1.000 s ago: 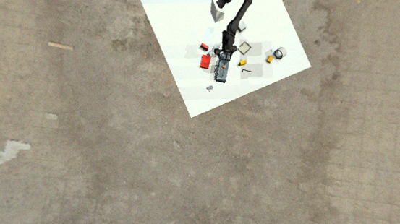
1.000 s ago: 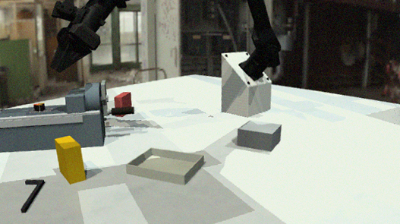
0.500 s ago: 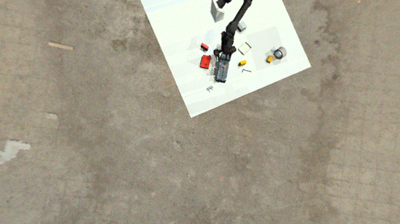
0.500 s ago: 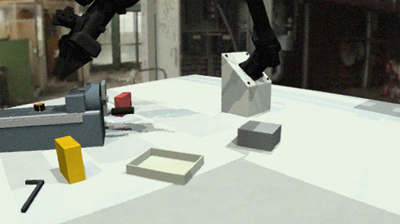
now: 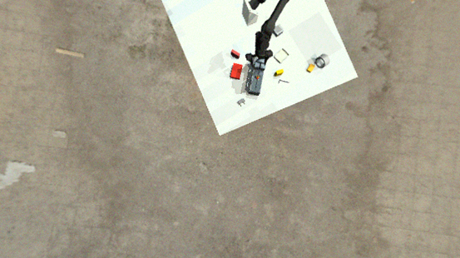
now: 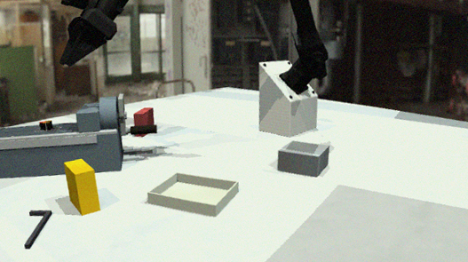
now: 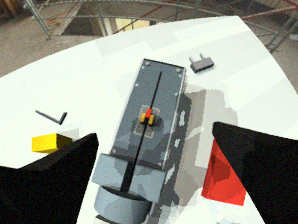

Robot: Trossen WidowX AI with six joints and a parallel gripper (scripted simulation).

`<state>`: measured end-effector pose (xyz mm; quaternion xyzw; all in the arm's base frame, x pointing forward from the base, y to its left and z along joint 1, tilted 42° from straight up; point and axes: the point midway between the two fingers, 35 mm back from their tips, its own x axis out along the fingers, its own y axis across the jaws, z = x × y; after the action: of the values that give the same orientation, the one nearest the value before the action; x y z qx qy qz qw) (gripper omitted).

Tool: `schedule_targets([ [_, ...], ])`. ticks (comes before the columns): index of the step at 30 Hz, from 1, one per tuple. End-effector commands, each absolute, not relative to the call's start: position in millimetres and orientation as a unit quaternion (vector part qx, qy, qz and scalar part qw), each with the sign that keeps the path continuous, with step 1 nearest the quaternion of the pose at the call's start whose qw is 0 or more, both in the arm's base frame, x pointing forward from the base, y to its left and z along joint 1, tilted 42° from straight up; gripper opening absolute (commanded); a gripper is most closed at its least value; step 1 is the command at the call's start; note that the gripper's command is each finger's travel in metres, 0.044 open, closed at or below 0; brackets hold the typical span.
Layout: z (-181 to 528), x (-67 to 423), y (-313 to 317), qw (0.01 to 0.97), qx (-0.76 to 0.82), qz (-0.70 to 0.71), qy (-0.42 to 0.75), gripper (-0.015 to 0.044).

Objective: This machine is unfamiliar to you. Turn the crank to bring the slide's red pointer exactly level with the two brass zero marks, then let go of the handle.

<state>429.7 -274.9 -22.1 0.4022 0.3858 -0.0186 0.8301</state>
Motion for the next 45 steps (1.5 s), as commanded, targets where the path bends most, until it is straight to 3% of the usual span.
schedule_targets([
  [1,-9,429,-273,0.830,0.402,-0.020,0.387,0.0440],
  [32,39,347,-191,0.778,0.458,-0.188,0.388,0.0440],
  [45,-21,361,-141,0.777,0.458,-0.188,0.388,0.0440],
])
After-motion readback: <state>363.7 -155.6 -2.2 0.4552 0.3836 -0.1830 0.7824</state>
